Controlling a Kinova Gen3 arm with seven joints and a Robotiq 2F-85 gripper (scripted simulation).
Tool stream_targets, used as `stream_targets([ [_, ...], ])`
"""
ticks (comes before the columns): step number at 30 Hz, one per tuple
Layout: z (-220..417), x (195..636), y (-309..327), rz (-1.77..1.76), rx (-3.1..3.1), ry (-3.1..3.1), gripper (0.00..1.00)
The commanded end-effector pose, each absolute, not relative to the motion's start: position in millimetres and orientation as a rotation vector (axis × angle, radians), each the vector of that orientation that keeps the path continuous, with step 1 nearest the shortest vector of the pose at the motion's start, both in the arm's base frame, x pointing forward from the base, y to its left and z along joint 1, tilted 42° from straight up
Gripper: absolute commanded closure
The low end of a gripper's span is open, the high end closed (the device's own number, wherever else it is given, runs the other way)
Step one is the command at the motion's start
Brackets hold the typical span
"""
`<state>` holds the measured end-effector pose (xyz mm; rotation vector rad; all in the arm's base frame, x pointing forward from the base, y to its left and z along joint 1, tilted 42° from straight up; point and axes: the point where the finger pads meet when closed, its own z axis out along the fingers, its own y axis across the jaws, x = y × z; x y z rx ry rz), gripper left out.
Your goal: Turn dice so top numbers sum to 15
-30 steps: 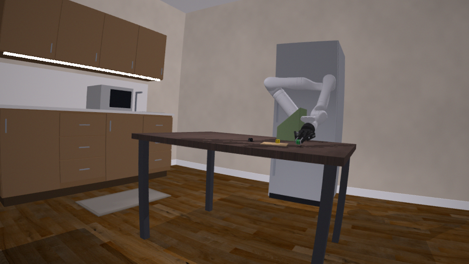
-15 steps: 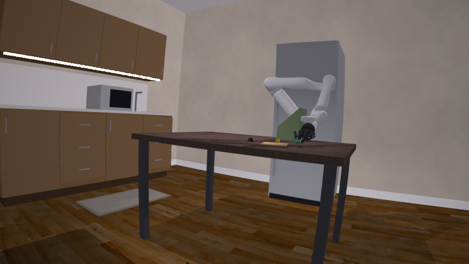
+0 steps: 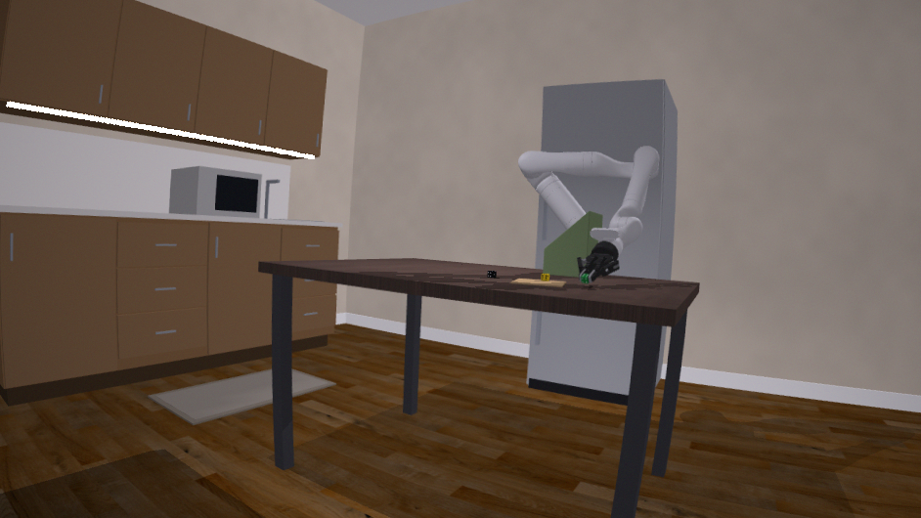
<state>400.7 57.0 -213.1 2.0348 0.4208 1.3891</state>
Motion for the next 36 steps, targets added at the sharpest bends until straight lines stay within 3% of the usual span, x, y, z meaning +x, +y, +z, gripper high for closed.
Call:
stream_targets([
  [1,-212.8,401.0,57.6,1.391,2.035,0.421,0.85],
  [36,-221.4,401.9,50.0,1.391,2.035,0.421,0.85],
])
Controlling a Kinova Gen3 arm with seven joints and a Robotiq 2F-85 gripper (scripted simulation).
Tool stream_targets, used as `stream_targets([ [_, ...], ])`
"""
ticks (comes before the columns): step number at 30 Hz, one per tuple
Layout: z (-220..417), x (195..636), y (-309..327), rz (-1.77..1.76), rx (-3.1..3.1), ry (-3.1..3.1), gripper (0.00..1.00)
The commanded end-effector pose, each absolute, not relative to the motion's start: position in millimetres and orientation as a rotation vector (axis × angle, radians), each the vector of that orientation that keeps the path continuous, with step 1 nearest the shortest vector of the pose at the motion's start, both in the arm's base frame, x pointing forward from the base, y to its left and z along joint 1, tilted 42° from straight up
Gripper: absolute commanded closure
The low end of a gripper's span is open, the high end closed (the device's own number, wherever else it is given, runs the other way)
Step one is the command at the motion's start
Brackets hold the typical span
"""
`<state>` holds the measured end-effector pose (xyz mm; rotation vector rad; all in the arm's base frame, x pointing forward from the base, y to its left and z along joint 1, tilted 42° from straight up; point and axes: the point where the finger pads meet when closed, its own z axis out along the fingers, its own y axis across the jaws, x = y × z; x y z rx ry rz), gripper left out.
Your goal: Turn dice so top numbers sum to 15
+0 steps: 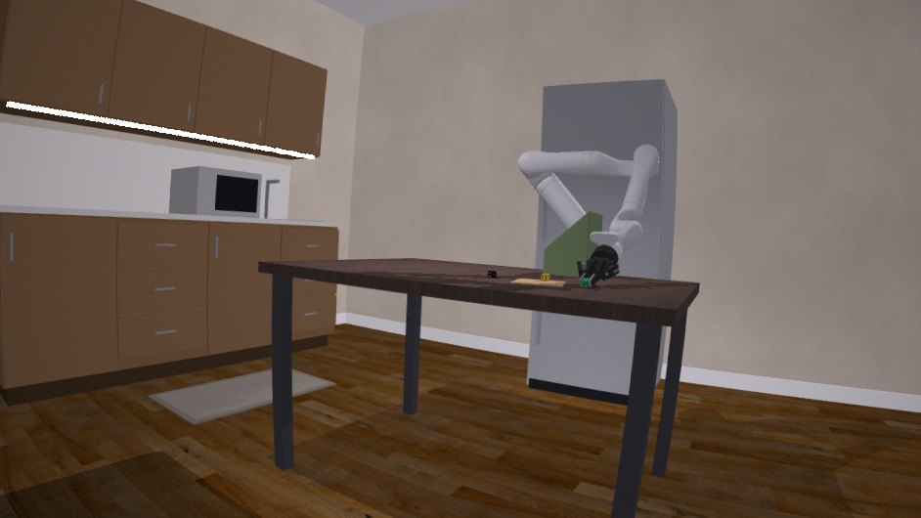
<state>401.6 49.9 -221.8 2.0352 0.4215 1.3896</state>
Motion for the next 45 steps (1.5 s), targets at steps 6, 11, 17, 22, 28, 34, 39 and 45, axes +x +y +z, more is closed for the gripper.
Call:
stream_targets([
  [6,-221.4,401.9,50.0,1.391,2.035,0.421,0.85],
  [11,-221.4,401.9,50.0,1.391,2.035,0.421,0.85],
  [17,-221.4,401.9,50.0,1.391,2.035,0.421,0.85],
  [22,-221.4,401.9,50.0,1.391,2.035,0.421,0.85],
  [28,-221.4,401.9,50.0,1.391,2.035,0.421,0.85],
  [34,-221.4,401.9,50.0,1.391,2.035,0.421,0.81],
  [39,-221.4,401.9,50.0,1.391,2.035,0.421,0.73],
  [45,-221.4,401.9,50.0,1.391,2.035,0.421,0.69],
])
